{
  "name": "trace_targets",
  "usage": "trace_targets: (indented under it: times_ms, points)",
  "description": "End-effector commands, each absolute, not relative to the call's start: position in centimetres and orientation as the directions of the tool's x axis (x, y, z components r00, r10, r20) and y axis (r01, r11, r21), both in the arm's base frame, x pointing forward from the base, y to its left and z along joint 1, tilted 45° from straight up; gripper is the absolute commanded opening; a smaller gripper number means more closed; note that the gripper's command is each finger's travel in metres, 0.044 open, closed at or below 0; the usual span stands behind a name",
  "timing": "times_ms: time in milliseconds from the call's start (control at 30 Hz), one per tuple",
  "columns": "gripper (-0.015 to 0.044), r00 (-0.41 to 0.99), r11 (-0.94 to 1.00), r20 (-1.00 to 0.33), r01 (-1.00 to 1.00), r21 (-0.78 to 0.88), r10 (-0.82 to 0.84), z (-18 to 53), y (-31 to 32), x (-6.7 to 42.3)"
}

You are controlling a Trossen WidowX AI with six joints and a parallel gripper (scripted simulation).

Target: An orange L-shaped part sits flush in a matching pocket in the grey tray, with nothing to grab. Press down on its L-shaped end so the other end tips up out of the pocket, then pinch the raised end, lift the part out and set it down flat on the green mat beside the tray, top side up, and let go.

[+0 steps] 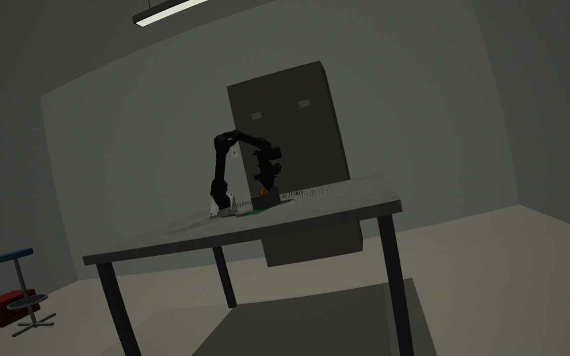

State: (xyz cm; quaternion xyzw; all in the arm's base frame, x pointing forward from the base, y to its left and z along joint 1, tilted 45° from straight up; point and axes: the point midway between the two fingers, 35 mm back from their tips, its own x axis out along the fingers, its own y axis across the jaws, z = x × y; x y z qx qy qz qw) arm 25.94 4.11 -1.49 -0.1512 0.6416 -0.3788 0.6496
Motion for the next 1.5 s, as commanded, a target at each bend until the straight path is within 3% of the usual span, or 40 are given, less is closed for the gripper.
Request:
trace_targets:
  times_ms: [0, 1467]
  points:
    - [0.0180, -0.112, 0.664, -0.714, 0.291, -0.689, -0.691, -1.9, 3.5, 25.8]
    - [0.0180, -0.104, 0.669, -0.719, 0.297, -0.682, -0.687, -3.8, 2.2, 25.7]
